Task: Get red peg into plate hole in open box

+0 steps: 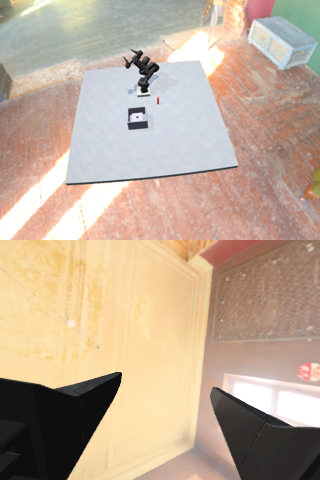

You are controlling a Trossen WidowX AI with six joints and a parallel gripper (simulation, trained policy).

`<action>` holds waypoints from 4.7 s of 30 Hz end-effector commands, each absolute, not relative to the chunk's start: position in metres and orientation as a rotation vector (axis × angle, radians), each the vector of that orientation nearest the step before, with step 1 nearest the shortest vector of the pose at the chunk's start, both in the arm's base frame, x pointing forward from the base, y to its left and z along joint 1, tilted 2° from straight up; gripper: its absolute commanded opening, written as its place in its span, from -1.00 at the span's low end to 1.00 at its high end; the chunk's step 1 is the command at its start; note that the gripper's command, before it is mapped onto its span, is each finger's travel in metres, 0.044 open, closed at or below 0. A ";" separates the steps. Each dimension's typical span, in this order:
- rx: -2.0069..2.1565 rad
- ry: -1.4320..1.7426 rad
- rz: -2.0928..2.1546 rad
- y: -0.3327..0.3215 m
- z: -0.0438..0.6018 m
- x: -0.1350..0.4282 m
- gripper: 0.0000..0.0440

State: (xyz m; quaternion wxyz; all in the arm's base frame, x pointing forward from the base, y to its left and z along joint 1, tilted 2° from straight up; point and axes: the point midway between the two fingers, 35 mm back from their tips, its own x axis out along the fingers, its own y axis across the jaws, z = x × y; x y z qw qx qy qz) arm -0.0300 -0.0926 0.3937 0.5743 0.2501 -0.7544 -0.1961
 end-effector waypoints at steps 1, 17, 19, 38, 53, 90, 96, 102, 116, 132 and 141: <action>0.592 -1.755 -0.460 -0.094 0.395 -0.027 0.93; 0.852 -1.257 -0.547 -0.132 0.390 0.077 1.00; 0.875 -1.186 -0.554 -0.134 0.386 0.091 1.00; 0.965 -0.494 -0.543 -0.100 0.330 0.207 1.00; 0.922 0.048 -0.493 -0.038 0.265 0.252 1.00; 0.703 1.099 -0.707 0.063 0.101 0.200 1.00; 0.706 1.141 -0.729 0.068 0.077 0.196 1.00; 0.729 1.158 -0.732 0.073 0.052 0.194 1.00; 0.778 1.233 -0.748 0.080 0.027 0.186 -0.10; 0.728 1.238 -0.703 0.071 0.048 0.199 -1.00; 0.653 1.165 -0.673 0.054 0.085 0.216 -1.00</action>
